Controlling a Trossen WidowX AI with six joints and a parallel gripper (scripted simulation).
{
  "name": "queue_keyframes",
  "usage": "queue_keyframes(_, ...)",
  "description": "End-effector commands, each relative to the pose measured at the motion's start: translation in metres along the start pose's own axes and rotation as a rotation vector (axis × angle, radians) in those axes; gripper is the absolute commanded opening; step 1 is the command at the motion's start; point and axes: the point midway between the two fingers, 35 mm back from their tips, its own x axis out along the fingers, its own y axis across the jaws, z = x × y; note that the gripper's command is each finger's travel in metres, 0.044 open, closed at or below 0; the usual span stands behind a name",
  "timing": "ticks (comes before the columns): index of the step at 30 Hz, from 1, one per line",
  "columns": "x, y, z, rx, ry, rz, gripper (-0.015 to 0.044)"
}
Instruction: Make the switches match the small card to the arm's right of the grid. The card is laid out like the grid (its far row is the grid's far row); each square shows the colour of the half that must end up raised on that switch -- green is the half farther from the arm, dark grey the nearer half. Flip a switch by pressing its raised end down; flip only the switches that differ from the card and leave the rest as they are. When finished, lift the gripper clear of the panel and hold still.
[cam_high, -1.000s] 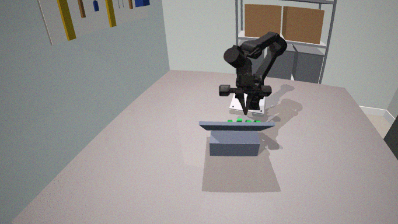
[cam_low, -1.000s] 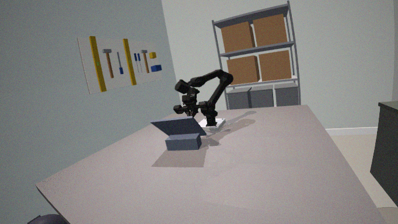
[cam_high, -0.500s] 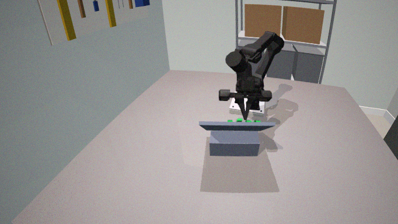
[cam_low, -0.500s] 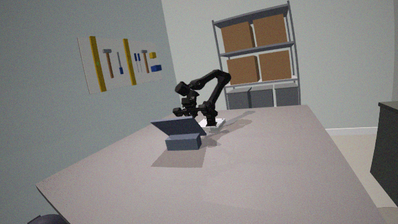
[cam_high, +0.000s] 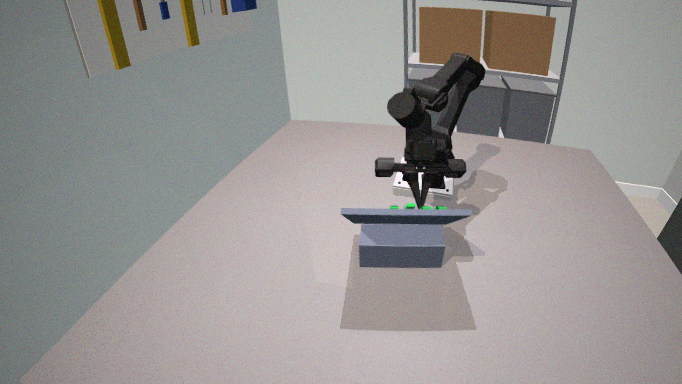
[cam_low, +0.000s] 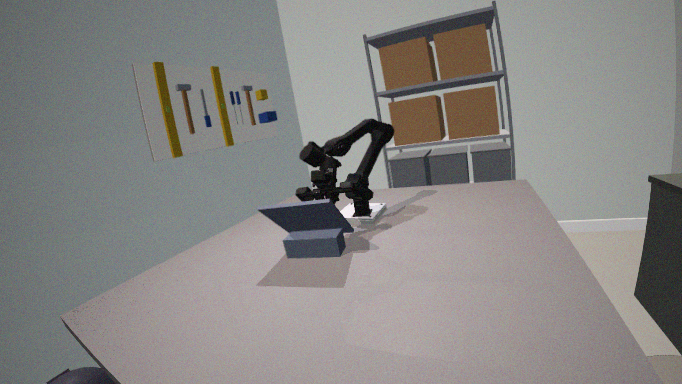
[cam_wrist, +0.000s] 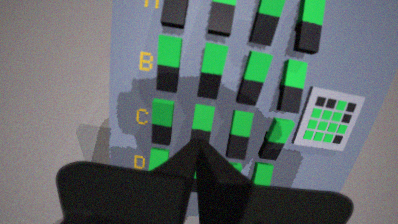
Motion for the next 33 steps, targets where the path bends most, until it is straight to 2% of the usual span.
queue_keyframes(1,0.0002,-0.0007,-0.0002,0.003,0.001,-0.004,0.0000)
queue_keyframes(33,0.0041,-0.0007,-0.0003,0.003,0.001,-0.004,0.0000)
